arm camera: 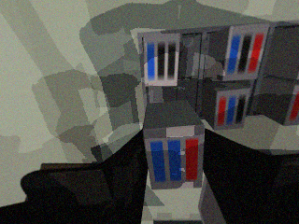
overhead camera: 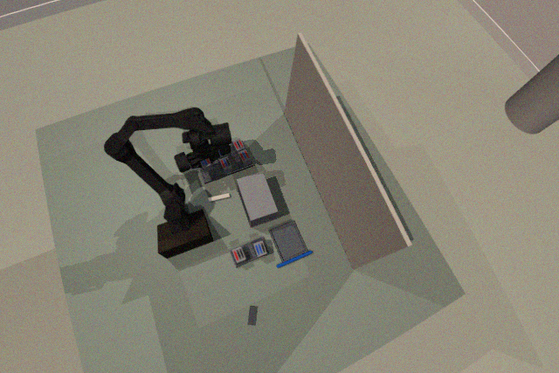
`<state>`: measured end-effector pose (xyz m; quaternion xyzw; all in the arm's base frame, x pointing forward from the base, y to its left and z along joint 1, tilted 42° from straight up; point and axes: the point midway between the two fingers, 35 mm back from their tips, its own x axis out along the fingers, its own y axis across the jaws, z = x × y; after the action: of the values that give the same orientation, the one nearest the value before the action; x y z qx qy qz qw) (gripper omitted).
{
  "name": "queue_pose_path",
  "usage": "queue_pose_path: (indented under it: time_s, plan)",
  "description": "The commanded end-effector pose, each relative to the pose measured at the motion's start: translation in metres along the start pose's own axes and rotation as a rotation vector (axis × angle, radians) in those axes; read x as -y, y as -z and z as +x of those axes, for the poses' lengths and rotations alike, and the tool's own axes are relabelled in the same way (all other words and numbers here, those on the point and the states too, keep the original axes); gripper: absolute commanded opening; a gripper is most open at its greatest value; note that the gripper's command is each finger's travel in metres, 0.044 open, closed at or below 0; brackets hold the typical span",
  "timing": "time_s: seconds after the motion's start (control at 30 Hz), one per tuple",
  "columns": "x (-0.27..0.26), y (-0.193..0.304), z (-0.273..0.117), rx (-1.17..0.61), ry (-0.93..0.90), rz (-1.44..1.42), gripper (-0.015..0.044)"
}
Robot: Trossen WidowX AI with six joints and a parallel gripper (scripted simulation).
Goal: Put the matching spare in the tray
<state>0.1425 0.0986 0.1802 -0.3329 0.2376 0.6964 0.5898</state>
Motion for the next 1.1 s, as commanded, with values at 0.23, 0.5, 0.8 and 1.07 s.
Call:
queue_pose_path:
  time_s: [0.23, 0.5, 0.8, 1.07]
  plan:
    - [-0.002, 0.002, -0.007, 0.006, 0.000, -0.001, 0.0000]
    - [0.026, 0.015, -0.017, -0.007, 0.009, 0.001, 0.0000]
    - [0.060, 0.038, -0.028, -0.023, 0.020, -0.007, 0.0000]
    - [0.087, 0.062, -0.036, -0.036, 0.029, -0.013, 0.0000]
